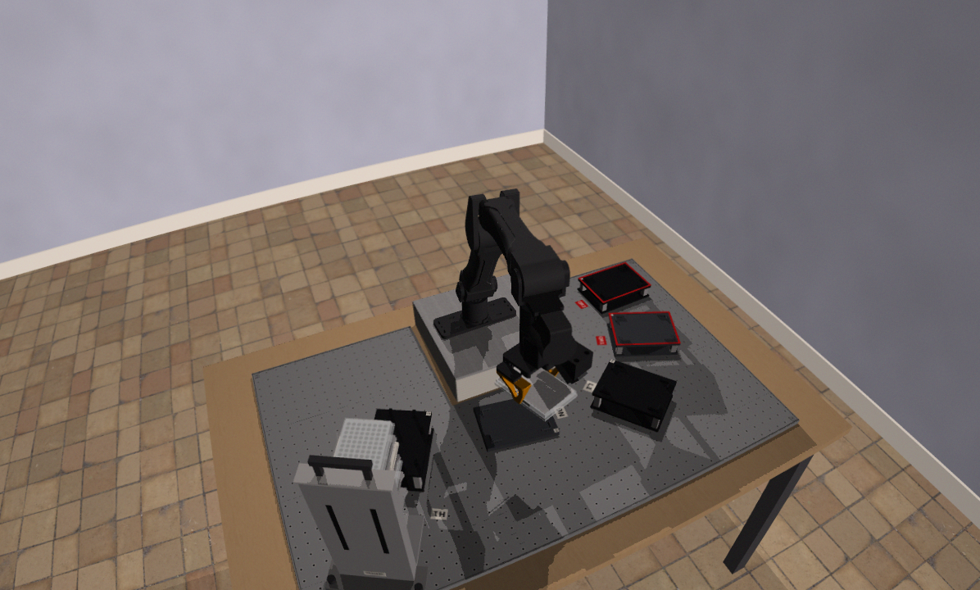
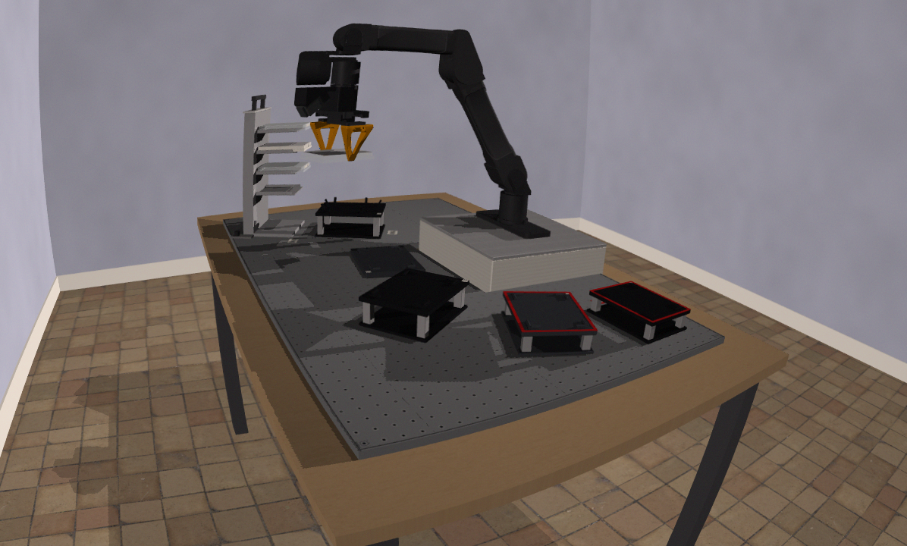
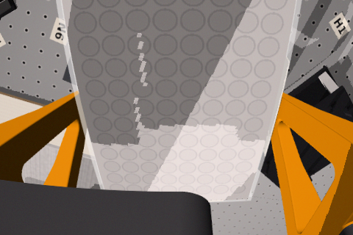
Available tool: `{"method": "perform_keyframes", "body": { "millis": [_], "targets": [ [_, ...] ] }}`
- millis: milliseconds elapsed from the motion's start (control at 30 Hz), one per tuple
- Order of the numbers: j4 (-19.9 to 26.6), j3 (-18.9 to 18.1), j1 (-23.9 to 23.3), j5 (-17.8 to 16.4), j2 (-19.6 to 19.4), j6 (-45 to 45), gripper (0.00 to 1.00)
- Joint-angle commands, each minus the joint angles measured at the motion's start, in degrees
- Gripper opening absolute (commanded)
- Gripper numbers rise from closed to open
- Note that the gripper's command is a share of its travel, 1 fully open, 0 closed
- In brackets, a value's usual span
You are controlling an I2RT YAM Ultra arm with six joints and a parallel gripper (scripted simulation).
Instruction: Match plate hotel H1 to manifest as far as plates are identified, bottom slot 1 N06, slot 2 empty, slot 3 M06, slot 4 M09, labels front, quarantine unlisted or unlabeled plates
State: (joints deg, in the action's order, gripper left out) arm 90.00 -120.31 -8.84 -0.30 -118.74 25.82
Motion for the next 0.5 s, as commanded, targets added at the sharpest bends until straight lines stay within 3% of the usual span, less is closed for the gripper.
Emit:
{"method": "perform_keyframes", "body": {
  "millis": [0,467],
  "targets": [
    [0.00,-0.10,1.25,-0.29,1.87,-0.82,0.86],
    [0.00,-0.96,7.01,-0.28,1.37,-6.52,0.86]
  ]
}}
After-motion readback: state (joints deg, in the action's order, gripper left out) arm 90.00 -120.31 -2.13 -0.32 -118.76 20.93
